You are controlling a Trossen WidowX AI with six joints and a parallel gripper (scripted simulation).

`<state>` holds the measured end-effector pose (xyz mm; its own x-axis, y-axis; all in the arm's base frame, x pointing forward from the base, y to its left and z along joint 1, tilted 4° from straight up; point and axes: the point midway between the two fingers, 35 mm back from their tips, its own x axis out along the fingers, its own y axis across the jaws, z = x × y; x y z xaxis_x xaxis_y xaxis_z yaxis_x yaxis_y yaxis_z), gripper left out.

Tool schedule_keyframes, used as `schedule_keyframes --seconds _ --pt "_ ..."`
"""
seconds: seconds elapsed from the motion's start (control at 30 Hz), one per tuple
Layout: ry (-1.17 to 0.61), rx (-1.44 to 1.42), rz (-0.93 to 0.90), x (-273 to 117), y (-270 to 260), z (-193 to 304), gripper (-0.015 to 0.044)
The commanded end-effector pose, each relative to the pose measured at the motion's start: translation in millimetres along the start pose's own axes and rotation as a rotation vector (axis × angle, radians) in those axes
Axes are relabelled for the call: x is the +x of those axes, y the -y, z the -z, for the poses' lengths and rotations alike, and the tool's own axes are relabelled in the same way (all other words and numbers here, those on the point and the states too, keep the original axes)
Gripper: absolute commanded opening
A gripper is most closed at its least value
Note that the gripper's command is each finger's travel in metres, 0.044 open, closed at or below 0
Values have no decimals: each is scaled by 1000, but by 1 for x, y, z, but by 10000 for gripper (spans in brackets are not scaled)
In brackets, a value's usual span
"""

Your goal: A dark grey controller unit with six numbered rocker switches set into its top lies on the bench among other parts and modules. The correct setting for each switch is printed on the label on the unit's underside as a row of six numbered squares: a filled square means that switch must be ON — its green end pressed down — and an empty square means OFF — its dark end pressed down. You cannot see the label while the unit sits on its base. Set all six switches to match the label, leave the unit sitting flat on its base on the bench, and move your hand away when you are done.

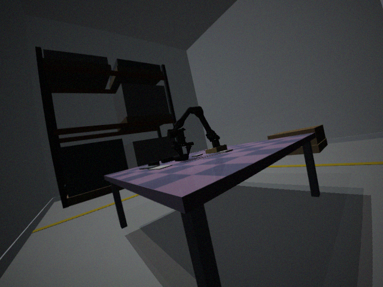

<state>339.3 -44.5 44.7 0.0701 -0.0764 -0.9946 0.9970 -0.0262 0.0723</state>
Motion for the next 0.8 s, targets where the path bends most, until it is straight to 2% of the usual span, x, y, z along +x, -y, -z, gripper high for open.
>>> schedule_keyframes --seconds 0.0,0.07,0.47,0.63,0.77 --pt "0 5 20 3 7 -2 0" --pt "0 5 20 3 7 -2 0" --pt "0 0 0 0 1 0 315" --pt "0 4 18 -46 -1 0 440" --pt "0 5 19 -48 -1 0 440"
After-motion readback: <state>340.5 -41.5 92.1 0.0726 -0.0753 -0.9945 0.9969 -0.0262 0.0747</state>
